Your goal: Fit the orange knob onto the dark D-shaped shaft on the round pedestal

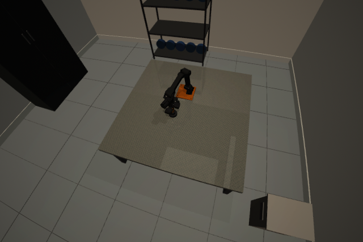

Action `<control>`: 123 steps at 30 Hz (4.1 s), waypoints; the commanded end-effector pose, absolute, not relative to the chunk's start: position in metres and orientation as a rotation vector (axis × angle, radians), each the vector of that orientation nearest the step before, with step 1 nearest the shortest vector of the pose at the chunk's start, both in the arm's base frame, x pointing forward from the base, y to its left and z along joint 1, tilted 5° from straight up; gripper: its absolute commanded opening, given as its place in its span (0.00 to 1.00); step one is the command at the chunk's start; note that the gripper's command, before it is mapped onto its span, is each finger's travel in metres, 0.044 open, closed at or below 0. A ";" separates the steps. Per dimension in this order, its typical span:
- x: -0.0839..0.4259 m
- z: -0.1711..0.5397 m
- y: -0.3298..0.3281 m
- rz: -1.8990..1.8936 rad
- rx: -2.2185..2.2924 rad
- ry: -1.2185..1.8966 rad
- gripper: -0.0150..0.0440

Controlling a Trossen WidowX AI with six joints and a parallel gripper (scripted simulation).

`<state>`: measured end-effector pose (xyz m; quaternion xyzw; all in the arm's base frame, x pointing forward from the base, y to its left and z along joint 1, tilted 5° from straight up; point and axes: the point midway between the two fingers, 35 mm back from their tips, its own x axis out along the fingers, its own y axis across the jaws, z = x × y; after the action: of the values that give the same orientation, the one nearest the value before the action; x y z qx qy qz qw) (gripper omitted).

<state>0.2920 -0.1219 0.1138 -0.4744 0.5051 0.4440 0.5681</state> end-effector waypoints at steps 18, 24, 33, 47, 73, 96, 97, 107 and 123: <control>0.291 0.116 -0.121 1.192 -1.276 1.092 0.25; 0.294 0.117 -0.122 1.192 -1.276 1.092 0.25; 0.295 0.114 -0.123 1.192 -1.276 1.092 0.25; 0.292 0.113 -0.121 1.192 -1.276 1.092 0.25; 0.292 0.116 -0.121 1.334 -1.435 0.986 0.25; 0.294 0.113 -0.122 1.333 -1.435 0.986 0.25; 0.294 0.113 -0.122 1.333 -1.435 0.986 0.25; 0.289 0.114 -0.120 1.334 -1.435 0.986 0.25; 0.290 0.116 -0.121 1.471 -1.590 0.866 0.25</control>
<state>0.2883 -0.1204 0.1157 -0.6209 0.3488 0.5775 0.3991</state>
